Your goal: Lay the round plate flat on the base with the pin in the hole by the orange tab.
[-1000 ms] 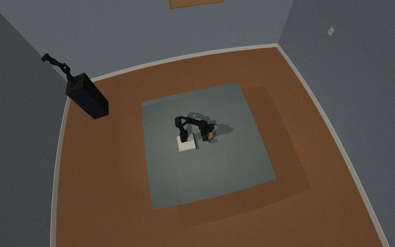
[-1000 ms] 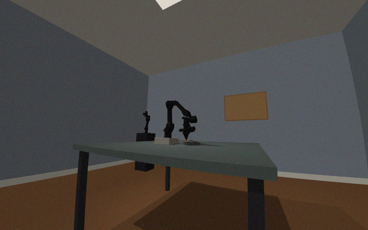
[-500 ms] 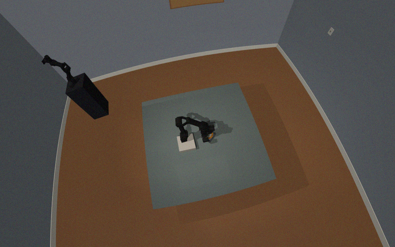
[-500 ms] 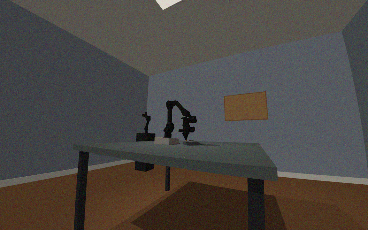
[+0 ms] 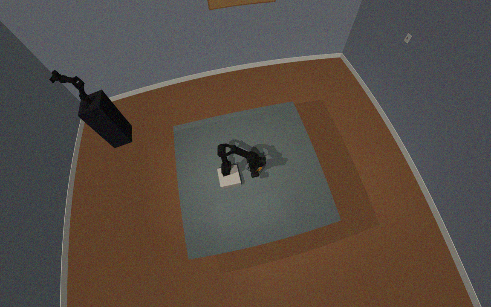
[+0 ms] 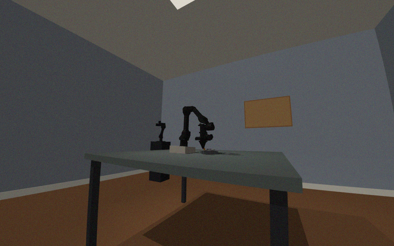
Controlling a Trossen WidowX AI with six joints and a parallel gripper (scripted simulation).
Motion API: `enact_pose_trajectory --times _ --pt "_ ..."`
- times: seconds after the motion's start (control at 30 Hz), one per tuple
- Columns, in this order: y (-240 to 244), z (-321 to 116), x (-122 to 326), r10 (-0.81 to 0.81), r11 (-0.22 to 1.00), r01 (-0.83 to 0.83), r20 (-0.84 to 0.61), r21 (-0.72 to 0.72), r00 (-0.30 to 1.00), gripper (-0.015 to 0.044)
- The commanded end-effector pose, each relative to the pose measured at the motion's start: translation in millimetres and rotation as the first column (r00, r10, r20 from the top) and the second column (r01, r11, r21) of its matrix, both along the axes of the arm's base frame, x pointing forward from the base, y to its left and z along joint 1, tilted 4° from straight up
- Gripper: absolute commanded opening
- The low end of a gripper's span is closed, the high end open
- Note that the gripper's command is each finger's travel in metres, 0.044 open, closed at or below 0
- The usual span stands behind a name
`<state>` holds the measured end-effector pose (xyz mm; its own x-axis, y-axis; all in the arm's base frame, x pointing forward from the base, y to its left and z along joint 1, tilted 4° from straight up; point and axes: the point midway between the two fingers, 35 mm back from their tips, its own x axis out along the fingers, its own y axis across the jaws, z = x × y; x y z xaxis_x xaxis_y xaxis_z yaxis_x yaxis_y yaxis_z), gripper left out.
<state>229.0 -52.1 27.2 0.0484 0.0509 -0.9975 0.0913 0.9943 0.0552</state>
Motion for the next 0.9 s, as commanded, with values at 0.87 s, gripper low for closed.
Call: enact_pose_trajectory --times 0.87 --pt "-22.0 3.4 34.6 0.005 1.0 -0.005 -0.002 -0.002 1.0 0.0"
